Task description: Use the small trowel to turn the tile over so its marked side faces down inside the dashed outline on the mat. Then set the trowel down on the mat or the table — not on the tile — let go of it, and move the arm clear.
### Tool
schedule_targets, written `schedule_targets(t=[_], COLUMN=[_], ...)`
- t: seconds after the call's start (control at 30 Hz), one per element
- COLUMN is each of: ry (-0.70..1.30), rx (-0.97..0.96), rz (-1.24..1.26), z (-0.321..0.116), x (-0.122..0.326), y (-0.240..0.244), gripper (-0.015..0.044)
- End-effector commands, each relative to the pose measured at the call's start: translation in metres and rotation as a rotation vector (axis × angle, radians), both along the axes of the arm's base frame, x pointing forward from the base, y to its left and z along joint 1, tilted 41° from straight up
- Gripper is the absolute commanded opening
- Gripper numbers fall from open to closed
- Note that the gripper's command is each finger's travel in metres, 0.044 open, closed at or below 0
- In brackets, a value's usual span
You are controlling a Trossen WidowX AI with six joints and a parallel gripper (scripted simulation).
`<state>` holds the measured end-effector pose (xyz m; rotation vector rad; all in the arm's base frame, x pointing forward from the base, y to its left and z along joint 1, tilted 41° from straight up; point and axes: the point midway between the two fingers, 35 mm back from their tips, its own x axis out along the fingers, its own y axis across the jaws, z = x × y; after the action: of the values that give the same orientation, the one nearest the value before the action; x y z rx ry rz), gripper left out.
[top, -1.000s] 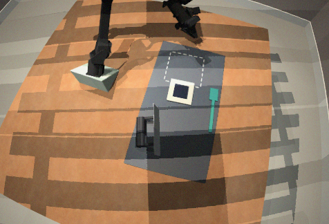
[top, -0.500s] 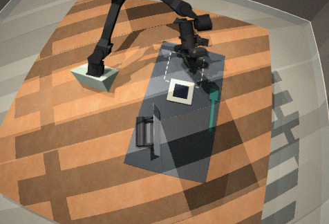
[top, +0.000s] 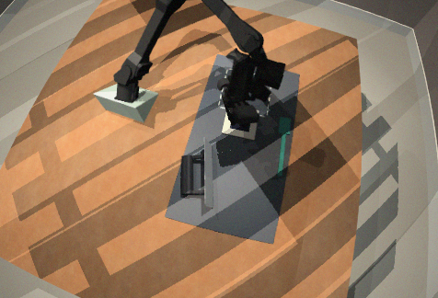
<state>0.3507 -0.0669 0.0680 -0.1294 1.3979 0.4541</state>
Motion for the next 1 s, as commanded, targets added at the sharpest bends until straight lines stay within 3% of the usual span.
schedule_targets(t=[0.0, 0.43, 0.97], ry=[0.055, 0.046, 0.046], rx=[0.112, 0.473, 0.464], rz=[-0.019, -0.145, -0.148], z=[-0.018, -0.048, -0.052], x=[-0.019, -0.073, -0.072], y=[-0.020, -0.073, -0.073], gripper=[0.0100, 0.0100, 0.0100])
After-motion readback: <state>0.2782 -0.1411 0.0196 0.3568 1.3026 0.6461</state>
